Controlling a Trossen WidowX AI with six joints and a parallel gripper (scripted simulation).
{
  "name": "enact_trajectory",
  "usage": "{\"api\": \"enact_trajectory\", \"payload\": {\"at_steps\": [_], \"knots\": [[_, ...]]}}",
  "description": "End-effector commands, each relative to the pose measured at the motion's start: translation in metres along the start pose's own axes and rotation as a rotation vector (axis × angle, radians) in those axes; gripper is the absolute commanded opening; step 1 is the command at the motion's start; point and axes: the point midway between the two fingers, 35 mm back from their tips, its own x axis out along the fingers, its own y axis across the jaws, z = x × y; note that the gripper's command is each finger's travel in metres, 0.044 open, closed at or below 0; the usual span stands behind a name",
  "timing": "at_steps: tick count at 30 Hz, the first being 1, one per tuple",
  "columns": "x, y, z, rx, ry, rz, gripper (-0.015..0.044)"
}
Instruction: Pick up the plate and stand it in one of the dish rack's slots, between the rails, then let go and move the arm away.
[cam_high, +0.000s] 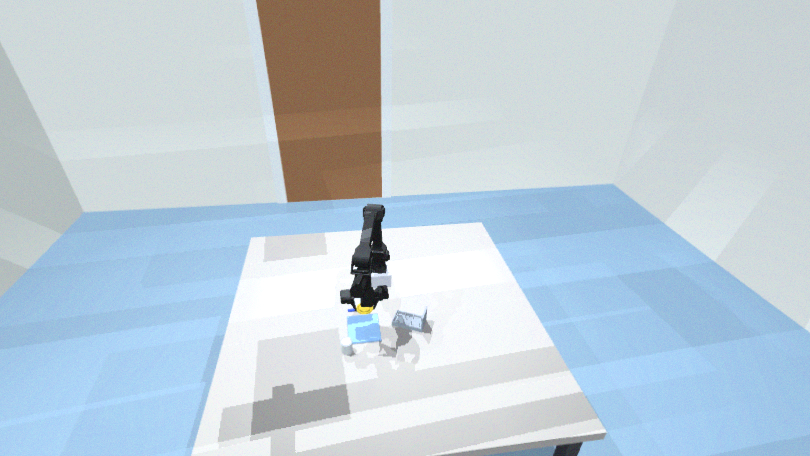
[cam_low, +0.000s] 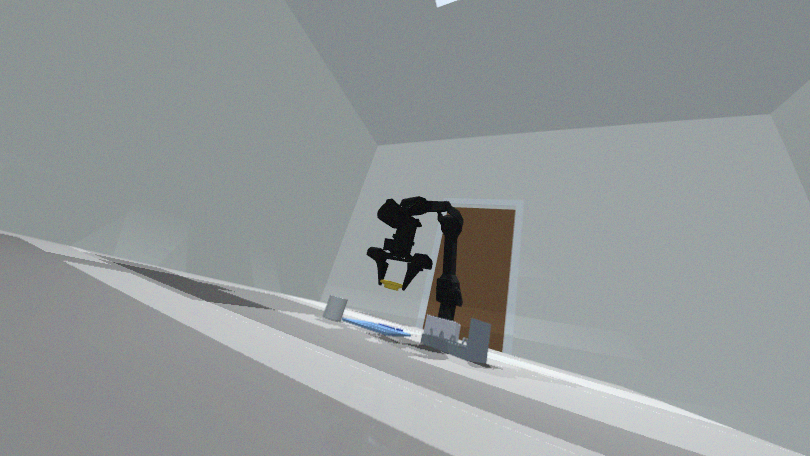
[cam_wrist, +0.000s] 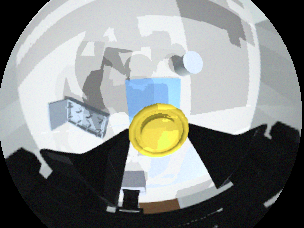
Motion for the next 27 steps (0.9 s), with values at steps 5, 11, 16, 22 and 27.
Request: {"api": "enact_trajectory", "payload": {"at_steps": [5, 11, 16, 22, 27], "knots": [[-0.037, 0.000, 0.001, 0.000, -0.009, -0.004, 0.0000], [-0.061, 0.000, 0.001, 0.000, -0.009, -0.004, 0.0000], [-0.071, 0.002, 0.000, 0.005, -0.008, -0.004, 0.0000], [-0.073, 0.044, -0.015, 0.188, -0.008, 0.000, 0.0000], [-0.072, 0.080, -0.033, 0.359, -0.006, 0.004, 0.0000]]}}
